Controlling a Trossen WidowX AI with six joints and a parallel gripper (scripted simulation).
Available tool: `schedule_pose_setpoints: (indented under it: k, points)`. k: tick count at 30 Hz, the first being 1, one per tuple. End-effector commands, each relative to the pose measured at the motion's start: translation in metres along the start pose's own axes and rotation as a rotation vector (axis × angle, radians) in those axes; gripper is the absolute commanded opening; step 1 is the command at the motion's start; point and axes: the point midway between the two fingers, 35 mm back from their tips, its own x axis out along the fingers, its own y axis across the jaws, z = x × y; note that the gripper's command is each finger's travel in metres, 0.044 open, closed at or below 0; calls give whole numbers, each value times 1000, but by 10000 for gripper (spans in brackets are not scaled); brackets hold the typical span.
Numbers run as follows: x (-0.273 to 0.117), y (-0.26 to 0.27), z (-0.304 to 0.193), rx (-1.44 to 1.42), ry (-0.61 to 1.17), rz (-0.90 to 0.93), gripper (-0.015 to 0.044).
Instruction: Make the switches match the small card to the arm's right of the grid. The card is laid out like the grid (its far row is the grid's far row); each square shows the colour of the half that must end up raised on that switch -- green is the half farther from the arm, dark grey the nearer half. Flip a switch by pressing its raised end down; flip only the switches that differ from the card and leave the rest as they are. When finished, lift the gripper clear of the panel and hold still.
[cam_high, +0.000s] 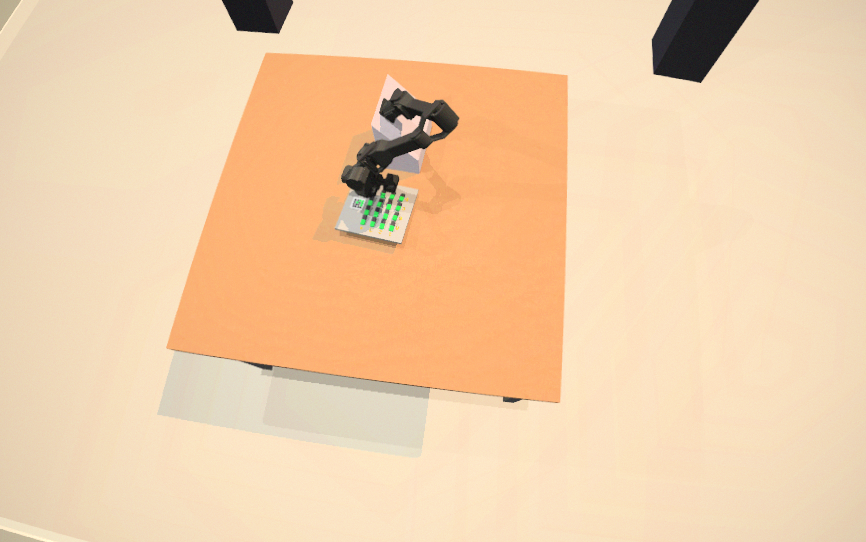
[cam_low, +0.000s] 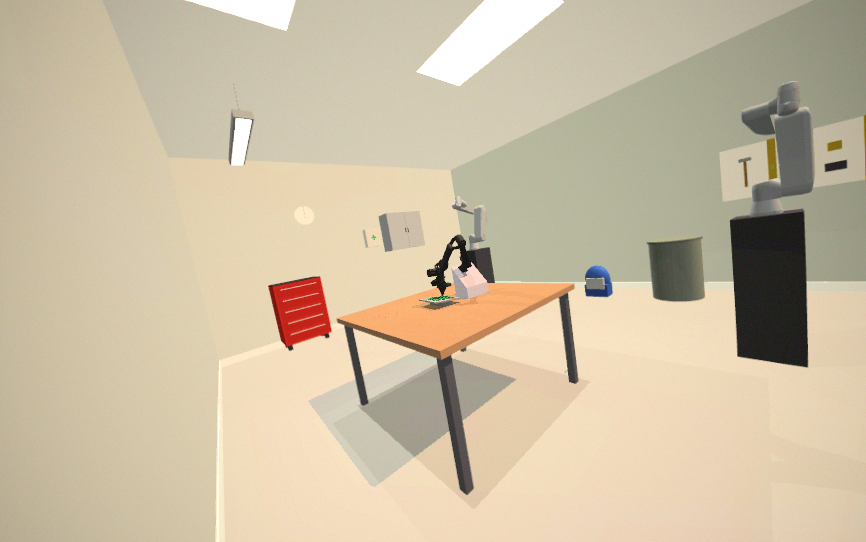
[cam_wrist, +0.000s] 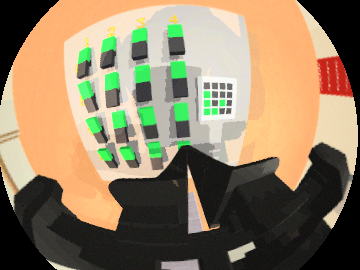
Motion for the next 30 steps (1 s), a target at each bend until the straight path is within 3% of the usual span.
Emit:
schedule_pose_setpoints:
  k: [1,25,30]
  points:
    - [1,1,0,3,0,7,0]
    - [4,1,0,3,0,7,0]
    - [-42,-1,1,2,-19,-1,0]
